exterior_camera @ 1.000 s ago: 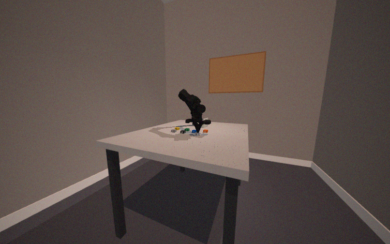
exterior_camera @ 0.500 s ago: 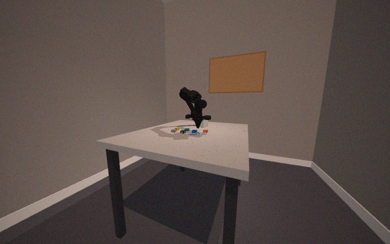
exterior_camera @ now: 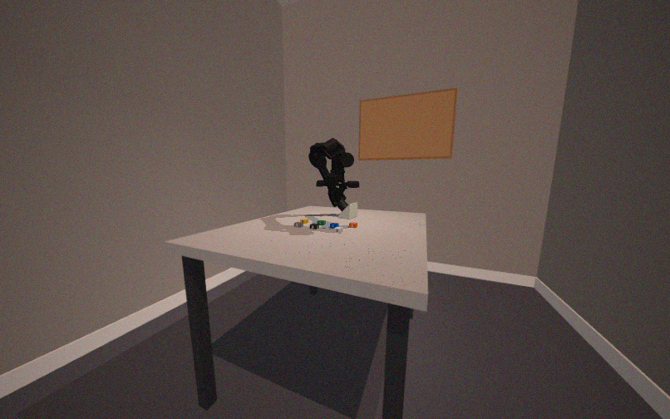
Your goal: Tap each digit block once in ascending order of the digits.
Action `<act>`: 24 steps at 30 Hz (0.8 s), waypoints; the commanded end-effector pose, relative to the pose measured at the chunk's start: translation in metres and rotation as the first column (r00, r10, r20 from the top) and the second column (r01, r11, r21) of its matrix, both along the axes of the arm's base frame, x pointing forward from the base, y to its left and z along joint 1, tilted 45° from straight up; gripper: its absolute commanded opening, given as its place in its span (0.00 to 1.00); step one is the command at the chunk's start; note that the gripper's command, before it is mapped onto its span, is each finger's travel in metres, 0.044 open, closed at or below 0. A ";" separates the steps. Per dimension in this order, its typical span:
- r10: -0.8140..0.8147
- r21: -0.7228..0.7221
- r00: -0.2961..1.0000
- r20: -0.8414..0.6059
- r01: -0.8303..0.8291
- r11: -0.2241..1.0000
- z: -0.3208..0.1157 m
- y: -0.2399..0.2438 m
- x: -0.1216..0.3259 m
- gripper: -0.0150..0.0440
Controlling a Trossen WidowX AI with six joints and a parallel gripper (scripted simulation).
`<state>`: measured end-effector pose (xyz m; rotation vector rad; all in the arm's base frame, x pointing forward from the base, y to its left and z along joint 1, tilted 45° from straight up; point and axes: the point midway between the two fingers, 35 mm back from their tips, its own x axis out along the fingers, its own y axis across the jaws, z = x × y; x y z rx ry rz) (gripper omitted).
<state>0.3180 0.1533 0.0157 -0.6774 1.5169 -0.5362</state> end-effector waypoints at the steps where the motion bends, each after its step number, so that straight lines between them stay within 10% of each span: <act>1: -0.007 0.007 1.000 0.006 0.007 1.000 0.017 -0.017 -0.021 0.29; 24: -0.007 0.004 1.000 0.007 0.007 1.000 -0.046 -0.084 -0.024 0.29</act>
